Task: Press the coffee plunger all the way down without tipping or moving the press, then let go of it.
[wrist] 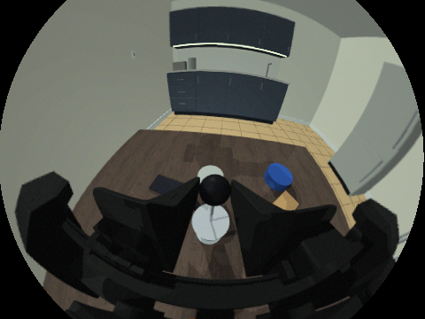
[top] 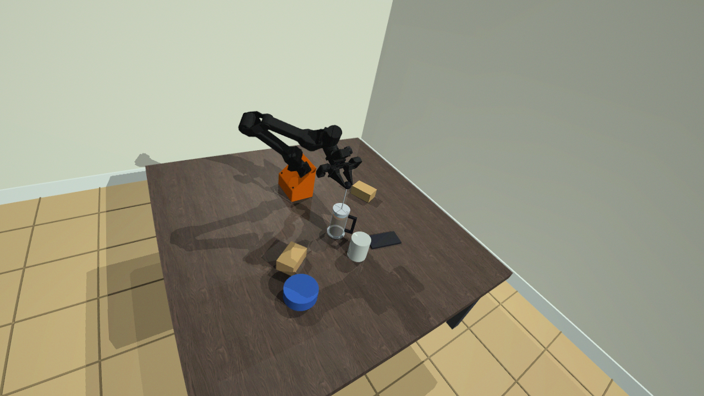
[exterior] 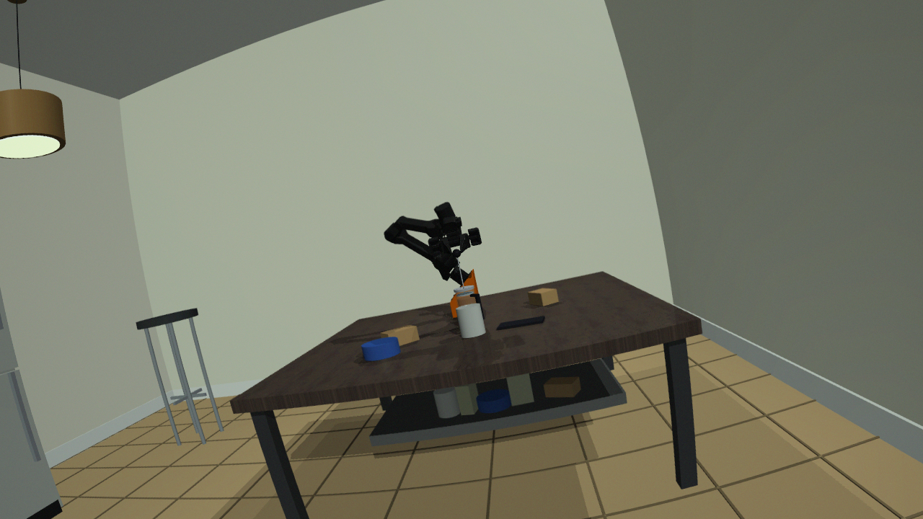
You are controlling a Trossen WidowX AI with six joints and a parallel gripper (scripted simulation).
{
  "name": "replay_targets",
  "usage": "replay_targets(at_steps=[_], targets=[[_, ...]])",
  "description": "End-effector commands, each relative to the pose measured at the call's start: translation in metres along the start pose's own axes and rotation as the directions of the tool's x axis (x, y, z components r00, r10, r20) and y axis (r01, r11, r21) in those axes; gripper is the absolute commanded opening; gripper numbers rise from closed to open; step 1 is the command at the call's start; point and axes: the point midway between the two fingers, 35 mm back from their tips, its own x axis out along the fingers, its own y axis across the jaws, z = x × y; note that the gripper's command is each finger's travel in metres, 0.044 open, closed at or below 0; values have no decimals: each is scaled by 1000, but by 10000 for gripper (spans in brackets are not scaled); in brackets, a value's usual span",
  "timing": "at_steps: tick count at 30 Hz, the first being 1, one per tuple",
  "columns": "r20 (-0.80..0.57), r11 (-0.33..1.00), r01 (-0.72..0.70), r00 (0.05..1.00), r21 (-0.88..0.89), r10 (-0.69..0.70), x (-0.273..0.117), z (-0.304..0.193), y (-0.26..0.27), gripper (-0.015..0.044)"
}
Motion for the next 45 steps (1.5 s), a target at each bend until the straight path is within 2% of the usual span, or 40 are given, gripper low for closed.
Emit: replay_targets(at_steps=[1, 45], targets=[[-29, 1000, -6, 1000, -23, 5, 9, -17, 3, 119], [-24, 1000, -3, 1000, -26, 2, 55, -73, 6, 119]])
